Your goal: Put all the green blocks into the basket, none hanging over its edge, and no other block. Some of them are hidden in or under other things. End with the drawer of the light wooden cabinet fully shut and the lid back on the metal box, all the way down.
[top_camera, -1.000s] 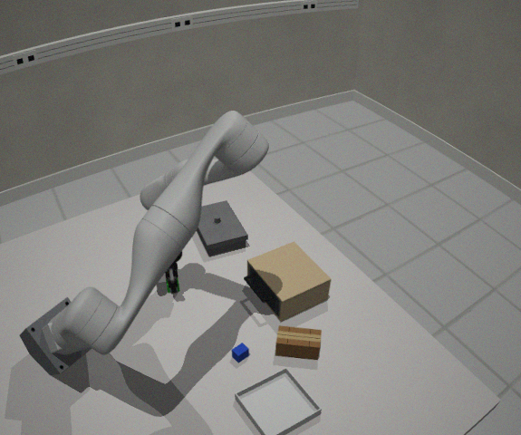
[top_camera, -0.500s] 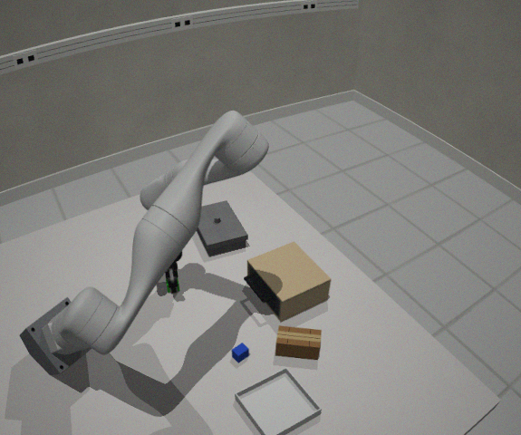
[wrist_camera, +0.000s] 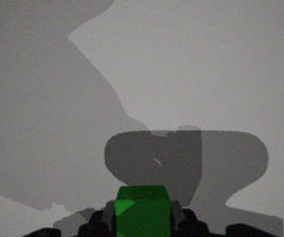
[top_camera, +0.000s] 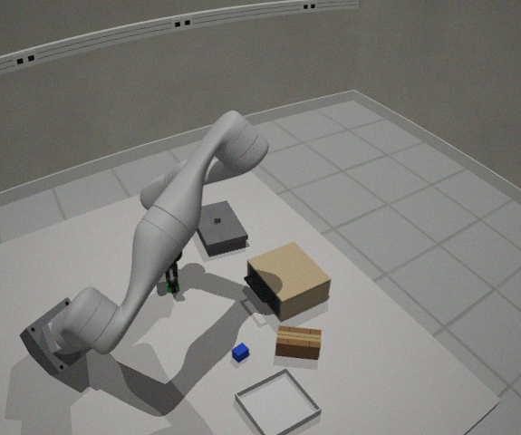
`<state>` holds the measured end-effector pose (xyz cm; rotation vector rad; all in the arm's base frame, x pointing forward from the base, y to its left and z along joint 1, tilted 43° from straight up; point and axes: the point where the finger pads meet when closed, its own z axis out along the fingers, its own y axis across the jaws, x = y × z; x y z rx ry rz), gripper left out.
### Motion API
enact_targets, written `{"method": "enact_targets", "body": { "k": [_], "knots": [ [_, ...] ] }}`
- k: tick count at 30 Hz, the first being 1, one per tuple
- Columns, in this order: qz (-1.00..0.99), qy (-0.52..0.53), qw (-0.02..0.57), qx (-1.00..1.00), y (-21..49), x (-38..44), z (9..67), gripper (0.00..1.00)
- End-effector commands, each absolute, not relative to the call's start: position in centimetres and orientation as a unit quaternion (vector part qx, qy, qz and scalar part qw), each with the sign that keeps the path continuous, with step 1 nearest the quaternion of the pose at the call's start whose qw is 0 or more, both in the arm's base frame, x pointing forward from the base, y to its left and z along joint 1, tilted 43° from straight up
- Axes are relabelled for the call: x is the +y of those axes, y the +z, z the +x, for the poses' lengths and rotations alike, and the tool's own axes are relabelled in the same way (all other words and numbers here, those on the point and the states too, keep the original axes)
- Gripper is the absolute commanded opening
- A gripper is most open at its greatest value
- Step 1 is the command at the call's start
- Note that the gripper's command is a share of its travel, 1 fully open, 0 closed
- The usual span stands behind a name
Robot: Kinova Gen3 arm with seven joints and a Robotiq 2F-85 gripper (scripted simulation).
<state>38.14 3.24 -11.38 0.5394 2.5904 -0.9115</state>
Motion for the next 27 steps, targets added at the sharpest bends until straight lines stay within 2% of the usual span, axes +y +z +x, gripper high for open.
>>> {"method": "enact_targets", "body": {
  "k": [1,27],
  "knots": [
    [0.191,-0.319,0.173,0.912,-11.5,3.3,38.4,0.10],
    [0.192,-0.315,0.175,0.913,-6.3,8.0,37.3,0.10]
  ]
}}
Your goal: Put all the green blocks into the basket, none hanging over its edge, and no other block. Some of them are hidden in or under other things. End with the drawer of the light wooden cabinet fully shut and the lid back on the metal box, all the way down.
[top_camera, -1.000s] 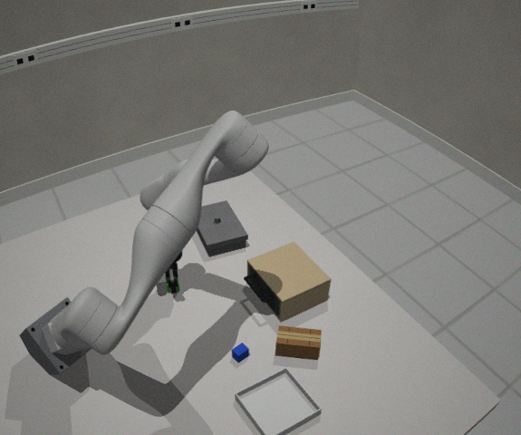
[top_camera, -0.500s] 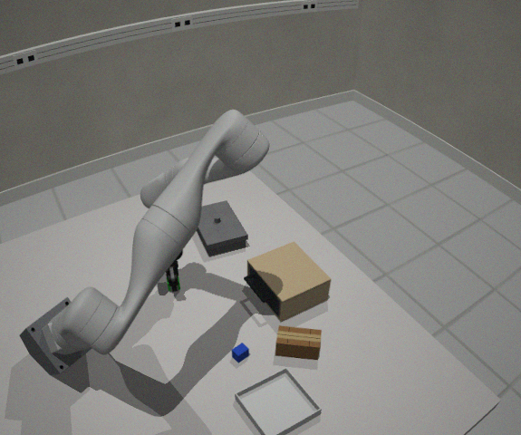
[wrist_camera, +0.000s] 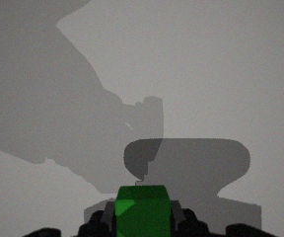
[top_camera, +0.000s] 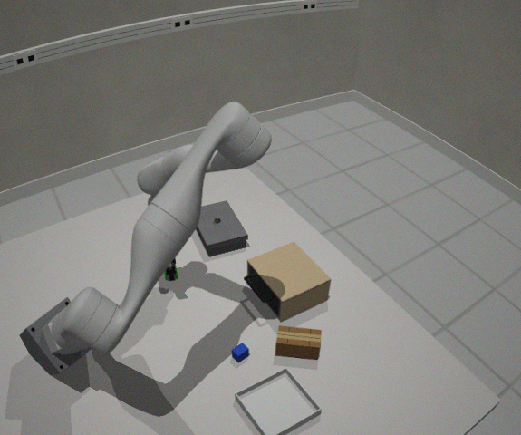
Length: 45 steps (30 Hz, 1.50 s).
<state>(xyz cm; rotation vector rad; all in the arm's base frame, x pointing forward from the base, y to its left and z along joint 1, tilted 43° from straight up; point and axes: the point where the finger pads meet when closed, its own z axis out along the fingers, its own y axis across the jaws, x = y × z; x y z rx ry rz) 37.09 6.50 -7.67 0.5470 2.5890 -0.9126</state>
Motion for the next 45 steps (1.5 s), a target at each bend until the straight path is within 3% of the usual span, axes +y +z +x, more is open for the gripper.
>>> {"method": "enact_targets", "body": {
  "k": [1,21,45],
  "knots": [
    [0.192,-0.315,0.175,0.913,-5.9,8.4,37.2,0.10],
    [0.192,-0.315,0.175,0.913,0.0,13.6,35.5,0.10],
    [0.191,-0.316,0.174,0.913,1.0,14.3,35.1,0.10]
  ]
}}
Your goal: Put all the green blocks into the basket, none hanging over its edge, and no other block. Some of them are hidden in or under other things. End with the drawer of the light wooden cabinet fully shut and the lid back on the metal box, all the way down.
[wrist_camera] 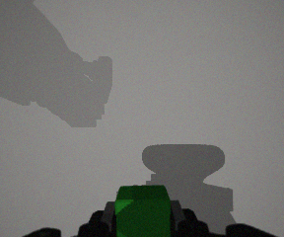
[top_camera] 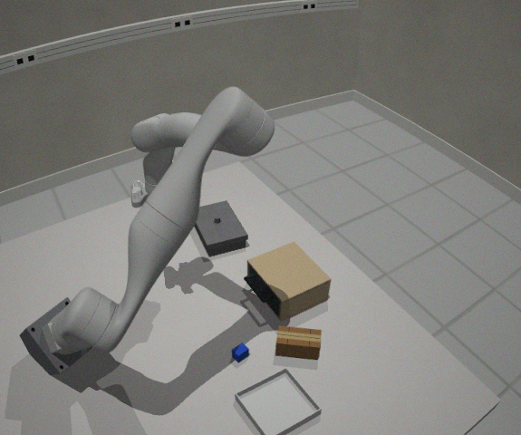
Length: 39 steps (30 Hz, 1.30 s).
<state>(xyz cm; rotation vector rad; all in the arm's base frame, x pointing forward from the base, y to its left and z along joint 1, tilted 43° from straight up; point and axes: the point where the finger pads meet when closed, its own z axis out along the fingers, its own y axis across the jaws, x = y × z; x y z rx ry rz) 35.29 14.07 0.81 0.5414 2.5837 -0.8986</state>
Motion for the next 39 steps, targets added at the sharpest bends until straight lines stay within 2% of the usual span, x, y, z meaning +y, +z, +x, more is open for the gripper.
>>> {"method": "enact_targets", "body": {
  "k": [1,12,21,27,29,30,39],
  "knots": [
    [0.191,-0.316,0.174,0.913,1.0,14.3,35.1,0.10],
    [0.207,-0.309,0.180,0.911,4.3,11.9,37.4,0.10],
    [0.270,-0.287,0.206,0.896,13.8,2.7,41.1,0.10],
    [0.327,-0.277,0.224,0.875,19.1,-4.5,40.4,0.10],
    [0.327,-0.277,0.224,0.875,19.1,-4.5,40.4,0.10],
    [0.336,-0.275,0.228,0.871,21.6,-7.5,40.1,0.10],
    [0.383,-0.268,0.244,0.849,28.4,-16.8,36.2,0.10]
  ]
}}
